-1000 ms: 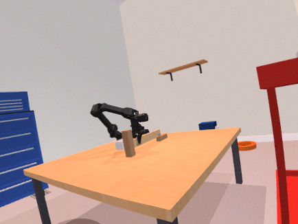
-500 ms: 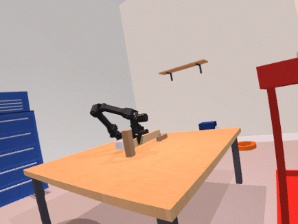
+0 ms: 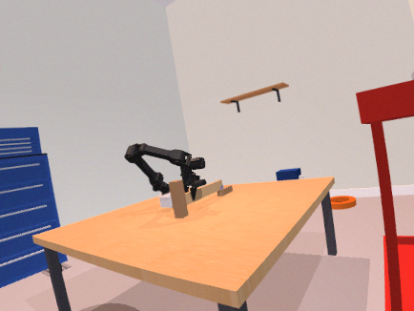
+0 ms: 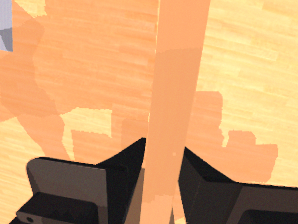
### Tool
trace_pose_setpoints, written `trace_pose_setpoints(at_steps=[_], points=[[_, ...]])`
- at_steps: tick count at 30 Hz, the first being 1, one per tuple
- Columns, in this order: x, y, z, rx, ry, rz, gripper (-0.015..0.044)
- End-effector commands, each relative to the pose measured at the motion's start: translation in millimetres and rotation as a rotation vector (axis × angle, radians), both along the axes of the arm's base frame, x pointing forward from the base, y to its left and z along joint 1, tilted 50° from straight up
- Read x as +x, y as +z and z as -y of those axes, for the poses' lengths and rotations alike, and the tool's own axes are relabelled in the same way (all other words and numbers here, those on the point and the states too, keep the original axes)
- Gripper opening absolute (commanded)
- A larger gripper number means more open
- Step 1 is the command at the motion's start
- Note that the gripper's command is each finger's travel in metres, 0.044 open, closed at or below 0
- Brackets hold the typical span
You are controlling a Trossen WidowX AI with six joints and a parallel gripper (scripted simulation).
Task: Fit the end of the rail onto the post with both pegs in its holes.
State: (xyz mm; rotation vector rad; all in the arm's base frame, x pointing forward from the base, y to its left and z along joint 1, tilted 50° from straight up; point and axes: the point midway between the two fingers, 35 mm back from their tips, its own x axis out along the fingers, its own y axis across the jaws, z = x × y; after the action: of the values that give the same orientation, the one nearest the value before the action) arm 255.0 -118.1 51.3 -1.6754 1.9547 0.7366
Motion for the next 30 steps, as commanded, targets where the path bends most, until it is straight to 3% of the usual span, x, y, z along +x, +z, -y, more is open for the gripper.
trace_pose_setpoints(at_steps=[1,10,14,19,30], points=[[-0.3,-0.4,0.0,0.0,0.0,-0.002,0.021],[-0.3,-0.4,0.0,0.0,0.0,-0.002,0.044],[0.0,-0.6,-1.8,0.0,0.0,-0.002,0.044],[4.3,-3.6,-40.9,0.002,0.001,-0.002,0.044],[4.3,-3.7,-42.6,0.001,0.001,-0.002,0.044]])
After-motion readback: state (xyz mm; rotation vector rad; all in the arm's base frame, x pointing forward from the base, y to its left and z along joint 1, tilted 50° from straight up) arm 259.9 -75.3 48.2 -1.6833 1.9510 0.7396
